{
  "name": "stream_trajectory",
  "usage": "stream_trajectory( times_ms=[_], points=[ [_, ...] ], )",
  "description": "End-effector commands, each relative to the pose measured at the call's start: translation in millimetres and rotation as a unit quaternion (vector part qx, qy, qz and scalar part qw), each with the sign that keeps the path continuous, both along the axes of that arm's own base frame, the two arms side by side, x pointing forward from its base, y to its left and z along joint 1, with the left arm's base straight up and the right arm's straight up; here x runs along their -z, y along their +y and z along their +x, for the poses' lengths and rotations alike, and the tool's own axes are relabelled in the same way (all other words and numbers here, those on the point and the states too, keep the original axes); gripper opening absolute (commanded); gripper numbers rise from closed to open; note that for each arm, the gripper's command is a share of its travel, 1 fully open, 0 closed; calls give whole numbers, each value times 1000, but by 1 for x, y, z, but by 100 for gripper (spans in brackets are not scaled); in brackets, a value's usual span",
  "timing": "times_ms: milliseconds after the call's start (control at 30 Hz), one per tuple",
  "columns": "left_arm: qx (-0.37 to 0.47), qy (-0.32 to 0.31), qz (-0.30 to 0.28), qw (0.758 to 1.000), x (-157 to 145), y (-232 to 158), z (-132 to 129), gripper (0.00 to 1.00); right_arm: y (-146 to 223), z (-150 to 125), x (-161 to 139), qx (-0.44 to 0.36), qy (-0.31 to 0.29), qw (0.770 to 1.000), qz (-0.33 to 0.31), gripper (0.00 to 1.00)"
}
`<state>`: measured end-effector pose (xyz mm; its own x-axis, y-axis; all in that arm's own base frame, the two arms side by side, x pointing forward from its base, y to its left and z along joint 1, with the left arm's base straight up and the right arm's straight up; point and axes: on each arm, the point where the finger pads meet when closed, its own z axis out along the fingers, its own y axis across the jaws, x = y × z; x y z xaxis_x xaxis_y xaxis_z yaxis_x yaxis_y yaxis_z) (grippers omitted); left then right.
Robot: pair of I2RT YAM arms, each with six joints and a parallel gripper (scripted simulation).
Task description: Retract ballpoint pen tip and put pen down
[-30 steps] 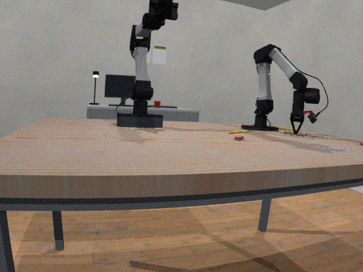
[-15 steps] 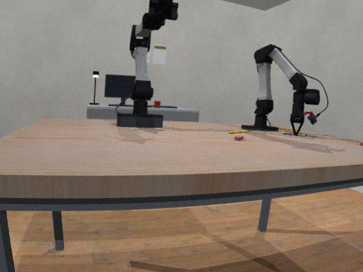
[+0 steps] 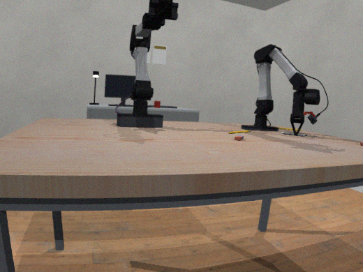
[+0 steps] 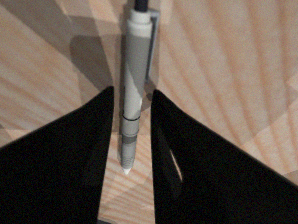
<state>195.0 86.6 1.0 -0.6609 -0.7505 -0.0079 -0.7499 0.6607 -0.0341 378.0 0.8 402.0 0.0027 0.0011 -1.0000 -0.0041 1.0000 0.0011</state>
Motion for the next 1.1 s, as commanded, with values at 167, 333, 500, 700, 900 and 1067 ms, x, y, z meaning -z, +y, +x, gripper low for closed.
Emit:
stream_trajectory(
  times_ms=[167,333,500,700,900,1067],
  points=[
    [0,-12,8,1000,-17,4,4,24,-2,-1,2,4,4,1000,3,1],
    [-1,-10,7,1000,-15,3,4,24,-2,-1,2,4,4,1000,3,1],
    [2,-21,12,1000,-36,6,8,24,-2,-1,2,4,4,1000,3,1],
    [1,0,1,1000,-62,1,-5,24,-2,-1,2,4,4,1000,3,1],
    [2,-8,5,1000,-66,3,0,24,-2,-1,2,4,4,1000,3,1],
    [1,-4,3,1000,-64,1,-4,24,-2,-1,2,4,4,1000,3,1]
  ],
)
